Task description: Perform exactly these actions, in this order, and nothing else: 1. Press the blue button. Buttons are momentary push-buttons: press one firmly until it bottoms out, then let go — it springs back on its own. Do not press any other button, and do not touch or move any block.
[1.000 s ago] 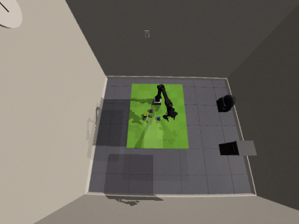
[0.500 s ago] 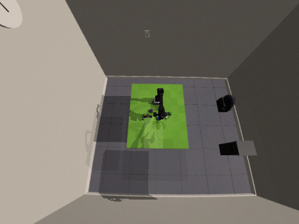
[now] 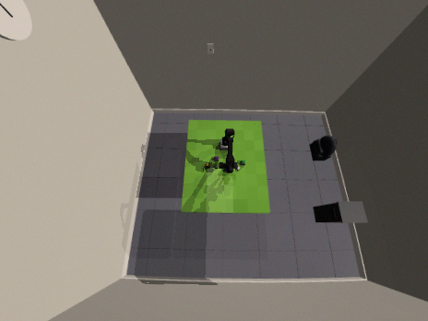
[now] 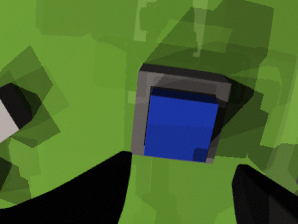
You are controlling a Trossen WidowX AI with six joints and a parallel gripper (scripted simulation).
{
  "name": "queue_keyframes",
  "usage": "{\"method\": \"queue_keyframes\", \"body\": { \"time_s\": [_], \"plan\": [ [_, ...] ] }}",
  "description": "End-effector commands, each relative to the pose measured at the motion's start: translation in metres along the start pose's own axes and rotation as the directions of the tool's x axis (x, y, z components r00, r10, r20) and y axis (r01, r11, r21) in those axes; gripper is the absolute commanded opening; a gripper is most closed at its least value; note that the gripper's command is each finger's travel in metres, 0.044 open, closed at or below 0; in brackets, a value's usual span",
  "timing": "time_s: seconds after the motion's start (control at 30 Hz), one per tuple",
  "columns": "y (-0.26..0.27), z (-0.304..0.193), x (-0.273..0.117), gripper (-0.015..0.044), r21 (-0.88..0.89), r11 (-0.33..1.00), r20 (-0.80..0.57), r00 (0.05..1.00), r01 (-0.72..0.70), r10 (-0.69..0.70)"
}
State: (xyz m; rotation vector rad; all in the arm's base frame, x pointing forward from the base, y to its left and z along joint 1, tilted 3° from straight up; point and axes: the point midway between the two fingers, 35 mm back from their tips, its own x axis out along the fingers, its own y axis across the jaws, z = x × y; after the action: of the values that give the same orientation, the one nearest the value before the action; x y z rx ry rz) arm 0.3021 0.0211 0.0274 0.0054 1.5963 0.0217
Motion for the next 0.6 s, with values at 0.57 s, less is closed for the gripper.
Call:
{"method": "queue_keyframes", "body": {
  "time_s": [0.57],
  "plan": [
    [0.001, 0.0028, 0.0098, 0.002, 0.004, 1.0, 0.013, 1.0, -0.005, 0.005]
  ]
}}
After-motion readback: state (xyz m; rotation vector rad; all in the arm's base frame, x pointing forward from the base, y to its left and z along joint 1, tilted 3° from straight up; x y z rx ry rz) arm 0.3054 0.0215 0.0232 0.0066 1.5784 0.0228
